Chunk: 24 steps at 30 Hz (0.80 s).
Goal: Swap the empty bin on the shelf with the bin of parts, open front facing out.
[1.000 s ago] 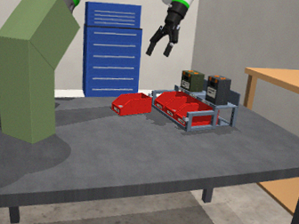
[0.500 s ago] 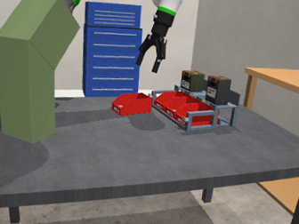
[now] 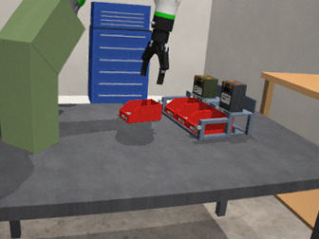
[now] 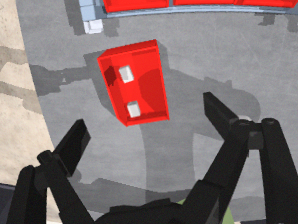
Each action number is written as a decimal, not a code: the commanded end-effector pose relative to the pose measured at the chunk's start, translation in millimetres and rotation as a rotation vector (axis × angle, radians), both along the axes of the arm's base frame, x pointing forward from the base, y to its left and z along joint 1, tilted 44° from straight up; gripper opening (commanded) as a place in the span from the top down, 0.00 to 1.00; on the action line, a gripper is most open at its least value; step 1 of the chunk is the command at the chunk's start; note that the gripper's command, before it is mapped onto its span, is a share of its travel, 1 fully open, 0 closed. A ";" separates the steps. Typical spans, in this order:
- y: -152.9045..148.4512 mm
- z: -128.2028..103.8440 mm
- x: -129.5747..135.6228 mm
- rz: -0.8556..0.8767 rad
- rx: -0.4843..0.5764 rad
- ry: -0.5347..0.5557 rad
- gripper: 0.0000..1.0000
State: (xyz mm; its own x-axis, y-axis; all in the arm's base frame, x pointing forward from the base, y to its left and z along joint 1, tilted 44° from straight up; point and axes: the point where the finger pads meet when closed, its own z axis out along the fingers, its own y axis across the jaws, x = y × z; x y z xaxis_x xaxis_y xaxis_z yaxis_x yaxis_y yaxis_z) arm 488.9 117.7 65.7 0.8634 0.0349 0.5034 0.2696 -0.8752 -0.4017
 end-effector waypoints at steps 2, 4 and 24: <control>-4.0 -9.3 -2.5 -0.026 0.006 -0.035 0.00; -6.0 -13.0 -3.8 -0.037 0.006 -0.047 0.00; -18.3 -30.3 -11.5 -0.091 -0.002 -0.094 0.00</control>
State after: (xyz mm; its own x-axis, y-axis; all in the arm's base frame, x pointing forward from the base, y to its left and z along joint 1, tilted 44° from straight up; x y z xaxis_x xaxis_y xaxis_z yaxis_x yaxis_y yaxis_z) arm 477.5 100.3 35.6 0.8136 -0.0389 0.5801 0.2264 -0.8979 -0.3777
